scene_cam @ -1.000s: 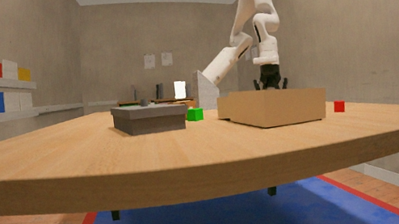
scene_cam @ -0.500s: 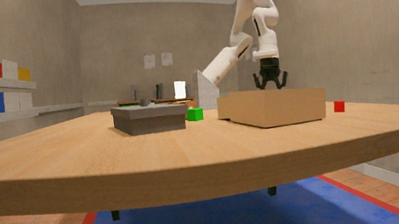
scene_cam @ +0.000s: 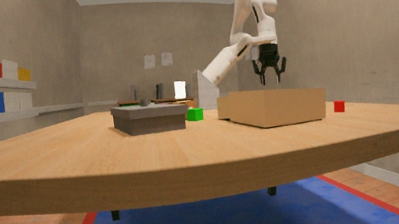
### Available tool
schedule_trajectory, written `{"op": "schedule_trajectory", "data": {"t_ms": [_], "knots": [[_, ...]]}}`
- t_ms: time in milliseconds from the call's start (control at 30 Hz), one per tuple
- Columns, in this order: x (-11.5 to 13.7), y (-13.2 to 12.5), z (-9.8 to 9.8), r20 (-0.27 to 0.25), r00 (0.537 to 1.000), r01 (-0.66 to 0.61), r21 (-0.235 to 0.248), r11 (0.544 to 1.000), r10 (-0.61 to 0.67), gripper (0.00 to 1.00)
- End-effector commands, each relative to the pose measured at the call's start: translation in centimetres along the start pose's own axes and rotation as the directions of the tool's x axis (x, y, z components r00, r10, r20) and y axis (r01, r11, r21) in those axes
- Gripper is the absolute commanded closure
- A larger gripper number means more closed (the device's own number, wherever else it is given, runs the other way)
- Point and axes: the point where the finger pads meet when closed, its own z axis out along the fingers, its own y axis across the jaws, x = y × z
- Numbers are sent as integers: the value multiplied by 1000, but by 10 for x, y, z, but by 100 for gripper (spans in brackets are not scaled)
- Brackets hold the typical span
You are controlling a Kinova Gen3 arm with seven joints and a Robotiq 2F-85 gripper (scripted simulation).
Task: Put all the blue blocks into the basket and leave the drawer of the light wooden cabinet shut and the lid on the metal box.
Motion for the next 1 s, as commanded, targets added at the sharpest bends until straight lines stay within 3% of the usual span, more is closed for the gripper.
{"op": "schedule_trajectory", "data": {"t_ms": [0, 433, 967], "knots": [[0, -1, -13, 1, 1000, 0, 0, 1000, 0, 39], [0, -1, -61, 1, 1000, 0, 0, 1000, 0, 39], [0, -1, -78, 1, 1000, 0, 0, 1000, 0, 39]]}}
